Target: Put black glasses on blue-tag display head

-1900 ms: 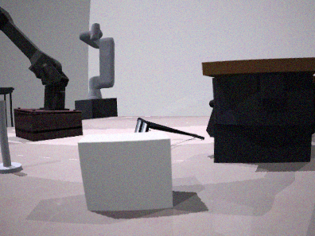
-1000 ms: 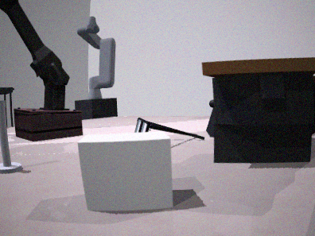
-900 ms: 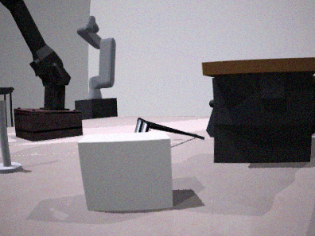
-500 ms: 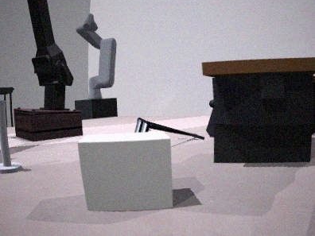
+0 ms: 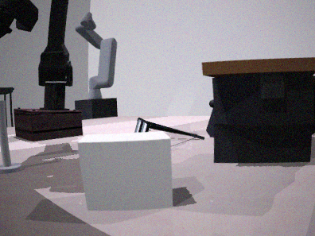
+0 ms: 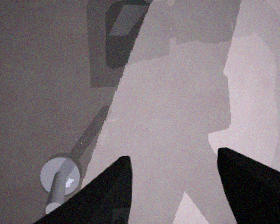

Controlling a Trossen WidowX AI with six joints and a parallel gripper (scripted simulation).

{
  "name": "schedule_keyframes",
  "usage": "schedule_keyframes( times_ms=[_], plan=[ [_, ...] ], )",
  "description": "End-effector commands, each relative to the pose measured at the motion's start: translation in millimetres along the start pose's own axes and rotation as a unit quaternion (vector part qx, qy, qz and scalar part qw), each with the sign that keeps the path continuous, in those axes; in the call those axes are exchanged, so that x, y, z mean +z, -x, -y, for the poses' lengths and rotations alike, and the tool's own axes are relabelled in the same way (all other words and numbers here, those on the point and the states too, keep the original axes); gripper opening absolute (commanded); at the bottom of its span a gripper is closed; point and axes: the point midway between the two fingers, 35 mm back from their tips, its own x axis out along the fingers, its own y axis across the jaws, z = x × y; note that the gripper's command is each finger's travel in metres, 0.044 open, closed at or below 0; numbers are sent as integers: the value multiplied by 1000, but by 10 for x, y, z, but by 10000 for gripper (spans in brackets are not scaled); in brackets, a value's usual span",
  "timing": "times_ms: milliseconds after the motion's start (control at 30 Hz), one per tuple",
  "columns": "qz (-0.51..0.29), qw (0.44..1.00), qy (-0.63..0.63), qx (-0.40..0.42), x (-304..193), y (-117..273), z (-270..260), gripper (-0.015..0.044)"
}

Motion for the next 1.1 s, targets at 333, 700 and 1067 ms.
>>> schedule_keyframes(
  times_ms=[333,700,1067],
  plan=[
    [-49,979,105,168,-1697,645,-1420,200],
    [-116,953,175,217,-2927,896,-1580,200],
    [-116,953,175,217,-2940,902,-1585,120]
  ],
)
